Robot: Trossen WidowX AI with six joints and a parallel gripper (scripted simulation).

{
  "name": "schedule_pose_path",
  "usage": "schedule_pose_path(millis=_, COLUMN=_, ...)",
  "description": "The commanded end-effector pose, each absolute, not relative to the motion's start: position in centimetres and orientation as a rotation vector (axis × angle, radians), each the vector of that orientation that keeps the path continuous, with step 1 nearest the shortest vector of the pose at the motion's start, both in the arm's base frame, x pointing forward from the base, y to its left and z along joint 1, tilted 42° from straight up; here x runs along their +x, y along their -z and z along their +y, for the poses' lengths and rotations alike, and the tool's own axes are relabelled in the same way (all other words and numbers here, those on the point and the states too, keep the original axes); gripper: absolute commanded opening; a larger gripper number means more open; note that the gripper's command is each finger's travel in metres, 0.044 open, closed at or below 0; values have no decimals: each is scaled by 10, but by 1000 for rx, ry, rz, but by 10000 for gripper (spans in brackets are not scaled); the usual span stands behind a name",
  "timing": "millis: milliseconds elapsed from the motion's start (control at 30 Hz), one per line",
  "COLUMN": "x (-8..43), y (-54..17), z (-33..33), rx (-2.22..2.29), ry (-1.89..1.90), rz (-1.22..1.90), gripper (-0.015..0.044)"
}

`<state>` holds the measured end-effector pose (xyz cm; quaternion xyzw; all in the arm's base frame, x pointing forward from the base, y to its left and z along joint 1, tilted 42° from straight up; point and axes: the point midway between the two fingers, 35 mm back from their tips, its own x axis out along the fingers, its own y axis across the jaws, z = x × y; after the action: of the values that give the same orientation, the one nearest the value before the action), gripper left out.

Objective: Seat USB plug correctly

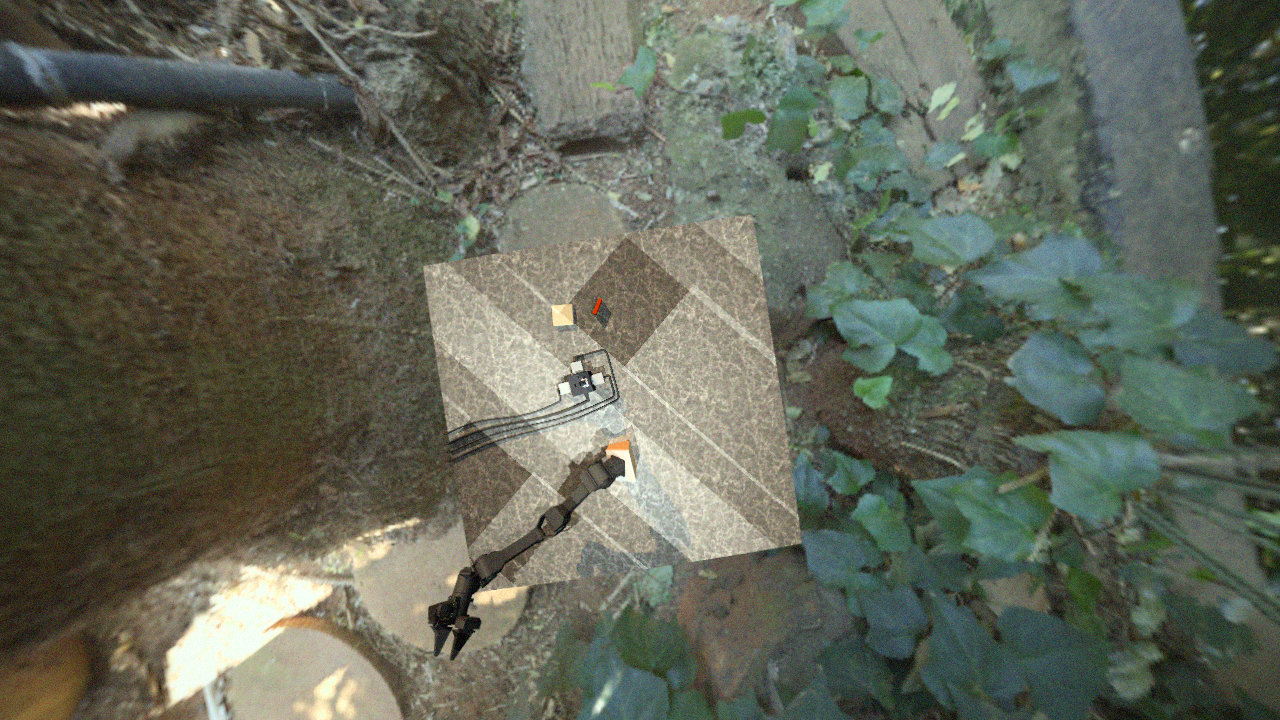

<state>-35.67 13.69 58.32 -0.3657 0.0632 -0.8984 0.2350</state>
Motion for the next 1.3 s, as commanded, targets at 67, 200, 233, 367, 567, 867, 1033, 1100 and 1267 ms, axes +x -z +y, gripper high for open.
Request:
schedule_pose_path(millis=67, x=-334, y=-604, z=117, rx=-1100, ry=2415, rz=217, gripper=440)
schedule_pose_path(millis=200, x=-286, y=-638, z=80, rx=-1279, ry=2299, rz=291, gripper=440)
schedule_pose_path(millis=233, x=-276, y=-643, z=73, rx=-1312, ry=2272, rz=305, gripper=440)
schedule_pose_path(millis=367, x=-220, y=-668, z=36, rx=-1482, ry=2118, rz=369, gripper=440)
schedule_pose_path(millis=567, x=-114, y=-690, z=-22, rx=-1761, ry=1801, rz=373, gripper=440)
schedule_pose_path(millis=867, x=55, y=-664, z=-85, rx=-2006, ry=1251, rz=441, gripper=440)
schedule_pose_path(millis=1033, x=140, y=-621, z=-109, rx=-2051, ry=940, rz=452, gripper=440)
schedule_pose_path(millis=1100, x=173, y=-601, z=-115, rx=-2078, ry=803, rz=454, gripper=440)
schedule_pose_path(millis=1267, x=253, y=-537, z=-119, rx=-2115, ry=419, rz=452, gripper=440)
